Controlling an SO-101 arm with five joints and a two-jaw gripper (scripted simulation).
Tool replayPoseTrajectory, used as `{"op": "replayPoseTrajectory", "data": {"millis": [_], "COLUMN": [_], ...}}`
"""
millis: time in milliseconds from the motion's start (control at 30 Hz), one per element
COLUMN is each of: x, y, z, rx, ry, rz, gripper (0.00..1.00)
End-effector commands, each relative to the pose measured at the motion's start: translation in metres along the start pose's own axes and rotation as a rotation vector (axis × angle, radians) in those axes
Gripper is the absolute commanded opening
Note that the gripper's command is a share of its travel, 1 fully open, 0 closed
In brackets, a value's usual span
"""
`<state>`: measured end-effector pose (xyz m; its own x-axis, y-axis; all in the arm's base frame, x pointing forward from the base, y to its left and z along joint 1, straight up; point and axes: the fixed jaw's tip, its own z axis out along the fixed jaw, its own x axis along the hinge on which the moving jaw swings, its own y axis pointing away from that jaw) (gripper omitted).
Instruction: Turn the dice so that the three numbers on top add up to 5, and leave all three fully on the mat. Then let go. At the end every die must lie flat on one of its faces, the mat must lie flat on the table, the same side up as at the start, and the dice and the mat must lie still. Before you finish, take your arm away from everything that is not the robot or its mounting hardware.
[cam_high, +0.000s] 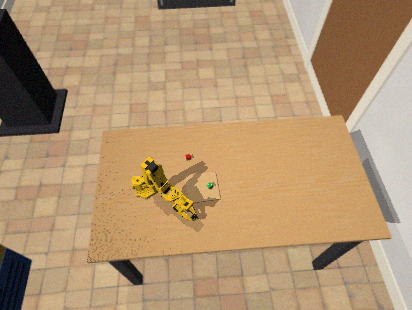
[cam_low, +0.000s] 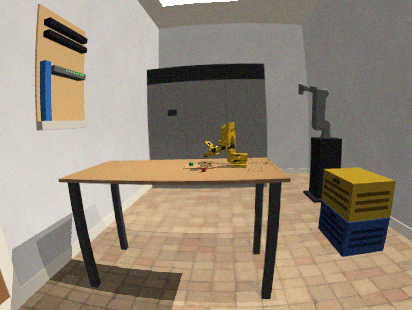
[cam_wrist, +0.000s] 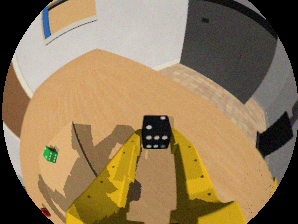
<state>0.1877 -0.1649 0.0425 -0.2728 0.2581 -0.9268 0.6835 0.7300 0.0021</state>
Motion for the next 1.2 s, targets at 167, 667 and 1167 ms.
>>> {"op": "replayPoseTrajectory", "data": {"millis": [167, 667, 1167], "x": [-0.006, -0.002, 0.003], "y": [0.003, 0.003, 0.003], "z": [0.002, 0.004, 0.006], "rx": [-0.01, -0.01, -0.01], "ry": [-0.041, -0.041, -0.041], "rz": [0.009, 0.009, 0.009], "gripper": [0.0, 0.0, 0.0]}}
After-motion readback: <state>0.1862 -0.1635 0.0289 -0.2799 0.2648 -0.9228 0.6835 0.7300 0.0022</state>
